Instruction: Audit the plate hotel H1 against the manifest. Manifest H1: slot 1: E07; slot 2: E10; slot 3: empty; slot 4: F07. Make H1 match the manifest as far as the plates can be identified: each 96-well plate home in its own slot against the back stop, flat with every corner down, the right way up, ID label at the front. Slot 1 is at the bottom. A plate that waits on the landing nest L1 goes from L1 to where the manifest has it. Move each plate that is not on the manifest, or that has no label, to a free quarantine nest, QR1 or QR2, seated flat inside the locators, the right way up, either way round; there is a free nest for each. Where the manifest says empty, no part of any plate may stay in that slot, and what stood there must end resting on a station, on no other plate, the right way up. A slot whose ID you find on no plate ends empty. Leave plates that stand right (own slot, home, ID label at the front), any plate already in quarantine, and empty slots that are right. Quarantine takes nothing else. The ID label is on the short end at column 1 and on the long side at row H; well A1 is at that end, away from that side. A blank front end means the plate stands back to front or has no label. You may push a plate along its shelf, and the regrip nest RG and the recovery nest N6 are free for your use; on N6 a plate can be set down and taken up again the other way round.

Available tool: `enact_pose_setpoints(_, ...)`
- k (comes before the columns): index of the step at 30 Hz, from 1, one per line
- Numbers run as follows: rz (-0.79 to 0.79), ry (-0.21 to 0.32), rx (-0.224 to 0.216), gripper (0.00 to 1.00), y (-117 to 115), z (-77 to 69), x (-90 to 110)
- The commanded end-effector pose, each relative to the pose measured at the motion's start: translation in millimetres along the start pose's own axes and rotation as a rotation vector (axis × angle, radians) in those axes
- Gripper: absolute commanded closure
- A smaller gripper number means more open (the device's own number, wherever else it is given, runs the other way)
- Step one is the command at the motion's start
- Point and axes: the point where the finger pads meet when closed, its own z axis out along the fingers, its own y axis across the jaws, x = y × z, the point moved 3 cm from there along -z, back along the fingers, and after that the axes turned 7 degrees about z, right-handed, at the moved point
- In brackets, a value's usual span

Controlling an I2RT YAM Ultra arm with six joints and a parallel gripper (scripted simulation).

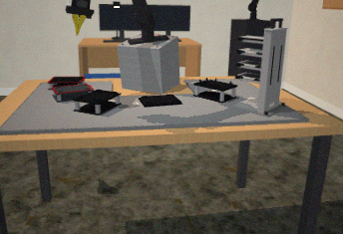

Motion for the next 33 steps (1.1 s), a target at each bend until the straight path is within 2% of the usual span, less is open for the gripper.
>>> enact_pose_setpoints(1, 0.031, -0.057, 0.023, 1.0, 0, -25.1, -19)
enact_pose_setpoints(3, 0.031, -0.057, 0.03, 1.0, 6, -18.7, -20)
enact_pose_setpoints(4, 0.033, -0.037, 0.019, 1.0, 13, -12.5, -15)
enact_pose_setpoints(9, 0.033, -0.037, 0.019, 1.0, 22, -10.2, -17)
enact_pose_setpoints(10, 0.052, -0.036, -0.005, 1.0, 20, -14.9, -22)
enact_pose_setpoints(11, 0.054, -0.017, -0.03, 1.0, 26, -6.4, -23)
enact_pose_setpoints(12, 0.052, -0.041, -0.009, 1.0, 27, -18.3, -26)
enact_pose_setpoints(14, 0.053, -0.022, -0.013, 1.0, 37, -6.8, -21)
enact_pose_setpoints(20, 0.054, -0.022, -0.013, 1.0, 56, -2.8, -24)
enact_pose_setpoints(21, 0.066, -0.028, -0.029, 1.0, 56, -12.1, -32)
enact_pose_setpoints(22, 0.072, -0.023, -0.039, 1.0, 59, -11.5, -33)
enact_pose_setpoints(23, 0.072, -0.027, -0.03, 1.0, 60, -10.9, -34)
enact_pose_setpoints(24, 0.073, -0.005, -0.039, 1.0, 68, -1.0, -27)
enact_pose_setpoints(26, 0.073, -0.005, -0.039, 1.0, 68, -1.0, -27)
enact_pose_setpoints(32, 0.073, -0.004, -0.041, 1.0, 88, 3.0, -28)
enact_pose_setpoints(33, 0.086, -0.008, -0.058, 1.0, 88, -6.1, -36)
